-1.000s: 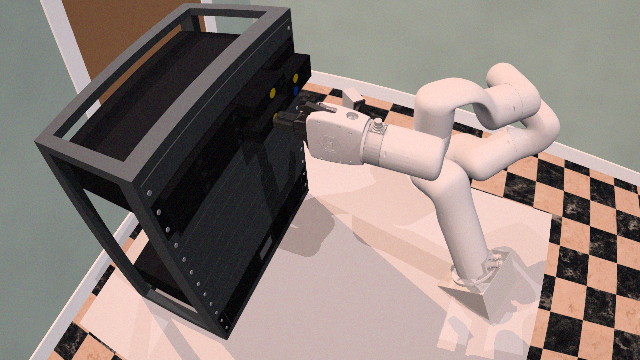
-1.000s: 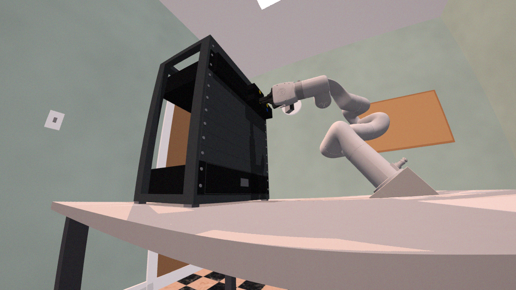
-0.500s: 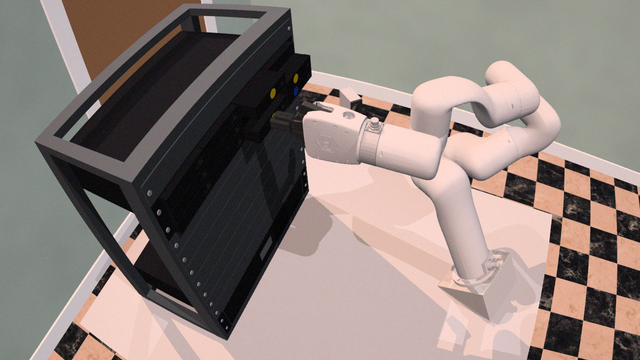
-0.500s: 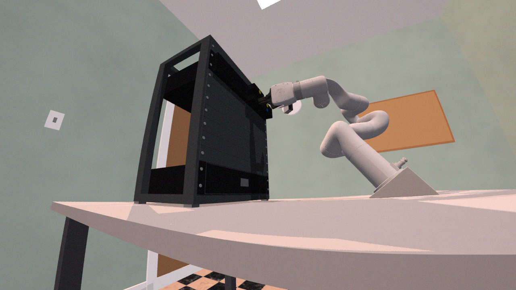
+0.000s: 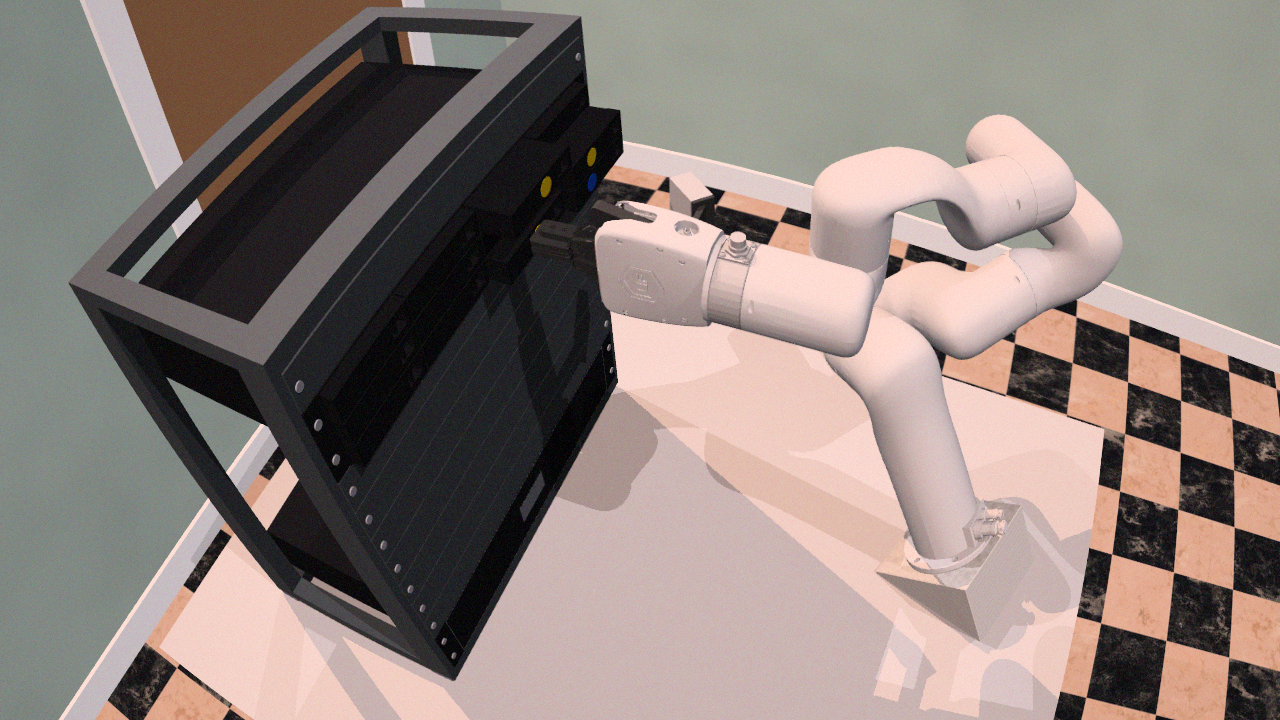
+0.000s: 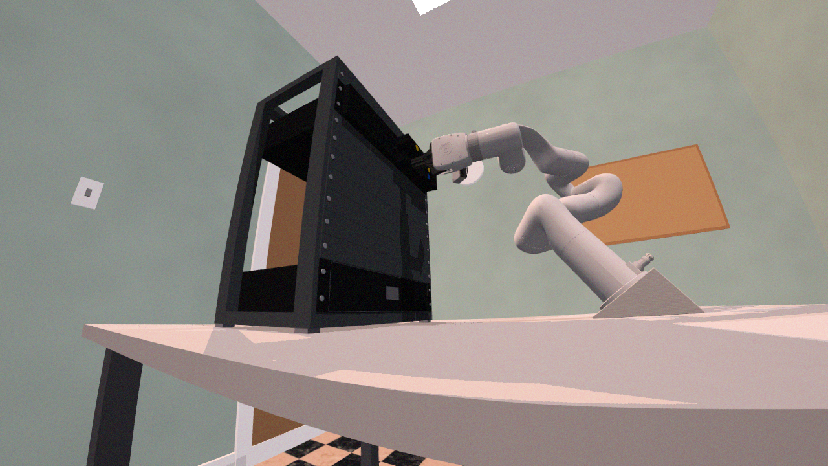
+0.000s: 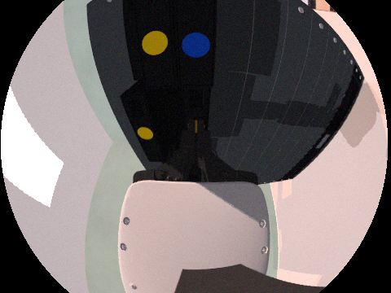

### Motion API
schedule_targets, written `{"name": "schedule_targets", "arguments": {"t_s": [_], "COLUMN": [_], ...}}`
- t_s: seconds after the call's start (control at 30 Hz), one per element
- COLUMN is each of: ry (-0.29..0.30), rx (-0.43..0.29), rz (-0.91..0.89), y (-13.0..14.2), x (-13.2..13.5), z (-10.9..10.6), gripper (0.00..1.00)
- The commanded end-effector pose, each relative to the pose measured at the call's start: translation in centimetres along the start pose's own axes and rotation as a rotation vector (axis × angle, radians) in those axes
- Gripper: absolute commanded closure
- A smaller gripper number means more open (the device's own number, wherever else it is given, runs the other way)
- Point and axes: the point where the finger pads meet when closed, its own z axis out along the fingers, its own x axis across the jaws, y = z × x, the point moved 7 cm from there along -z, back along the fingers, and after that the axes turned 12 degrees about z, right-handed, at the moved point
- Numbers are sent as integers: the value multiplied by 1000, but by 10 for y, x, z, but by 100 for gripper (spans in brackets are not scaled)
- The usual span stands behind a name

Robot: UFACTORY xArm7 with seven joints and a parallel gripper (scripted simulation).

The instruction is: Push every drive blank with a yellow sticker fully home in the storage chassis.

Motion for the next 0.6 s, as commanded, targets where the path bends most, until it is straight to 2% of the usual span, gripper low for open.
{"name": "schedule_targets", "arguments": {"t_s": [0.0, 0.57], "ry": [-2, -2], "rx": [-1, -1], "rz": [2, 2], "y": [0, 0], "x": [-2, -2], "z": [0, 10], "gripper": [100, 100]}}
